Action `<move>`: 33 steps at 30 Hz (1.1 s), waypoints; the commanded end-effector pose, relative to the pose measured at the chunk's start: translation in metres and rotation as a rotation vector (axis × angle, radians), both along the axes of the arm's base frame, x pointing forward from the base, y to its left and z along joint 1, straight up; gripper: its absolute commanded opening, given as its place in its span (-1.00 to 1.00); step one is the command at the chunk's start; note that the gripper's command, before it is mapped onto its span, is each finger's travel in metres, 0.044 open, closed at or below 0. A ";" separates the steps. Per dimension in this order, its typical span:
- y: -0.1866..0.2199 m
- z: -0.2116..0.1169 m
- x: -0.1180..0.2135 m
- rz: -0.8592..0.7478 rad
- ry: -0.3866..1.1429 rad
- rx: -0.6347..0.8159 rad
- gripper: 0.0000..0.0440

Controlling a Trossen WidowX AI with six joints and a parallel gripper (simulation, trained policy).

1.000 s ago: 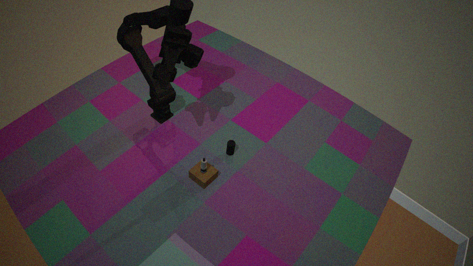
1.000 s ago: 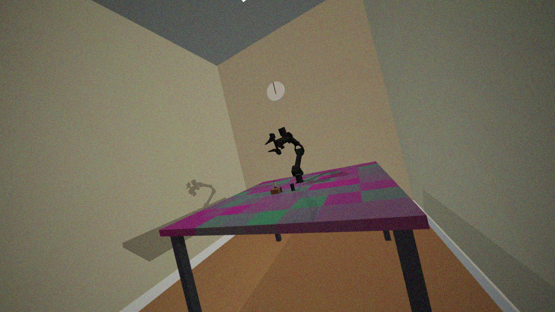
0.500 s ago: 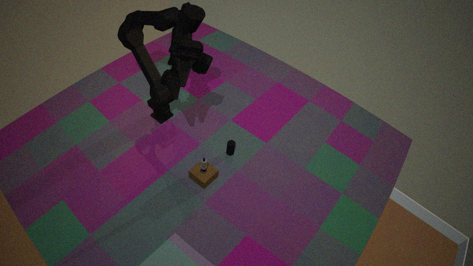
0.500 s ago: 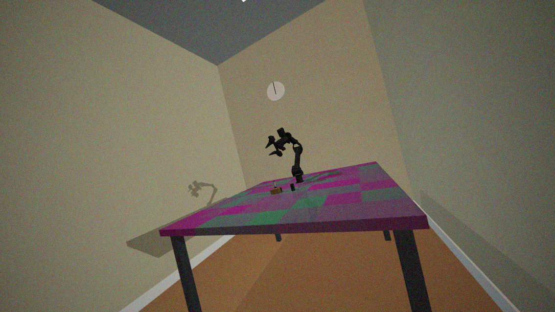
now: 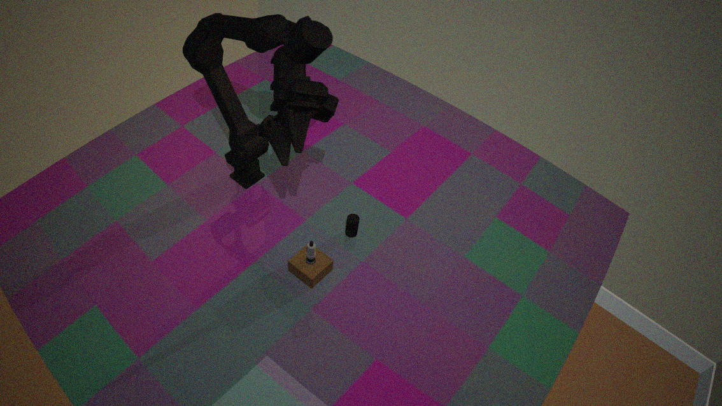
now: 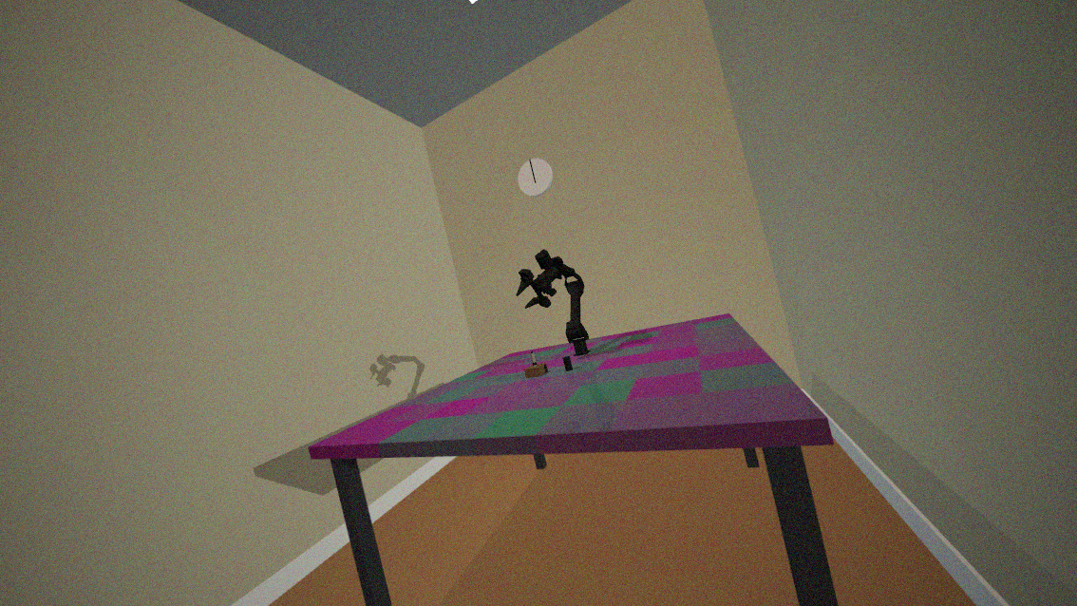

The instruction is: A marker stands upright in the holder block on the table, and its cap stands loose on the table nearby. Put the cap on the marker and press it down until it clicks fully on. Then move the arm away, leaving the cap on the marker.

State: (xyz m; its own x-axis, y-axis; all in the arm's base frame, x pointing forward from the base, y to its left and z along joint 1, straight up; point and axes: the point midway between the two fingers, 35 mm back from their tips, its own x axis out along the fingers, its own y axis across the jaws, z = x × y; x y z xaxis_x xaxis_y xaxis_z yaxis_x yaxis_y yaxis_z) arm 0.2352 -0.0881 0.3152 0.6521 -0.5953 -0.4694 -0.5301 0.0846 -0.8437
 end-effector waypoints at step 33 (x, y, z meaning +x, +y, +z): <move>0.042 -0.062 0.049 0.068 0.253 0.234 0.44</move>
